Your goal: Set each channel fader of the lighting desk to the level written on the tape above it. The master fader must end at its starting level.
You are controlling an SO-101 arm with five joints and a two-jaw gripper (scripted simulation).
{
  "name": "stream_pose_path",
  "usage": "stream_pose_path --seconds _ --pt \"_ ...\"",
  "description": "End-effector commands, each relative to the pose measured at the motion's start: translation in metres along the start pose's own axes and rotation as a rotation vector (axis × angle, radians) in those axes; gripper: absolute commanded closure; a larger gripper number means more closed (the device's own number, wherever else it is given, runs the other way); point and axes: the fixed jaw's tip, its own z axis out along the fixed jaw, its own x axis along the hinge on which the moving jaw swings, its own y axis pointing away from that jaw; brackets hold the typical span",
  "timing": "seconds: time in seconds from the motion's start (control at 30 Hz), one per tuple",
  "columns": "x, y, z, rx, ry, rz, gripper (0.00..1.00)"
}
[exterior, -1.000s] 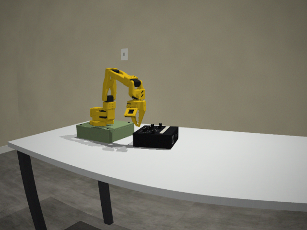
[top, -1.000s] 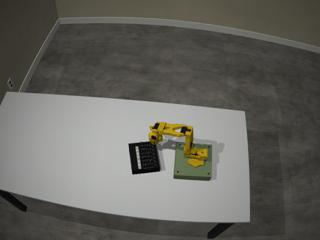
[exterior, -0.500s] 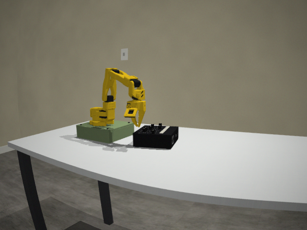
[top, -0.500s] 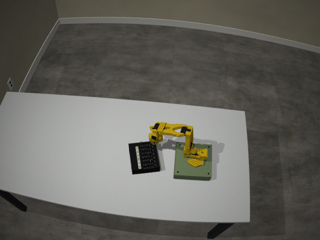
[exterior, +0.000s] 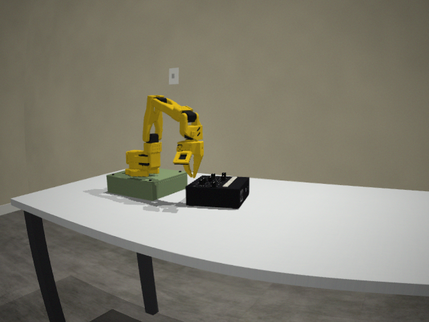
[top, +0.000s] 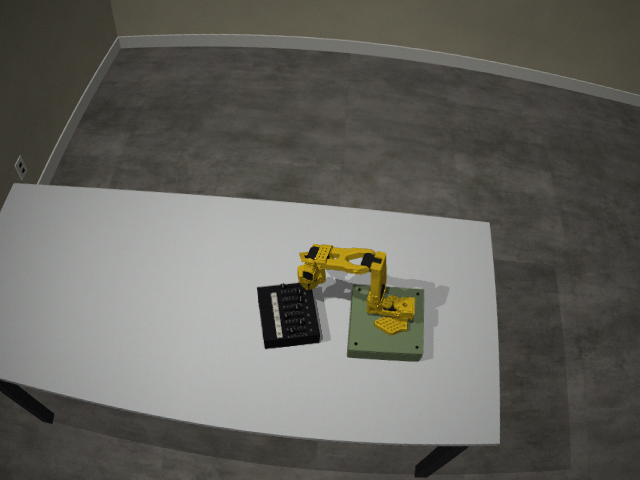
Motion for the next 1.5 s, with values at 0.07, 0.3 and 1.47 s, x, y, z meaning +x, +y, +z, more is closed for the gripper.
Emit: stream_pose_path --seconds 0.07,0.3,1.47 --pt "0.003 -0.001 0.002 0.009 0.006 -0.002 1.0" --pt "0.004 0.0 0.001 0.009 0.006 -0.002 1.0" --pt "0.004 0.0 0.017 0.009 0.006 -0.002 1.0"
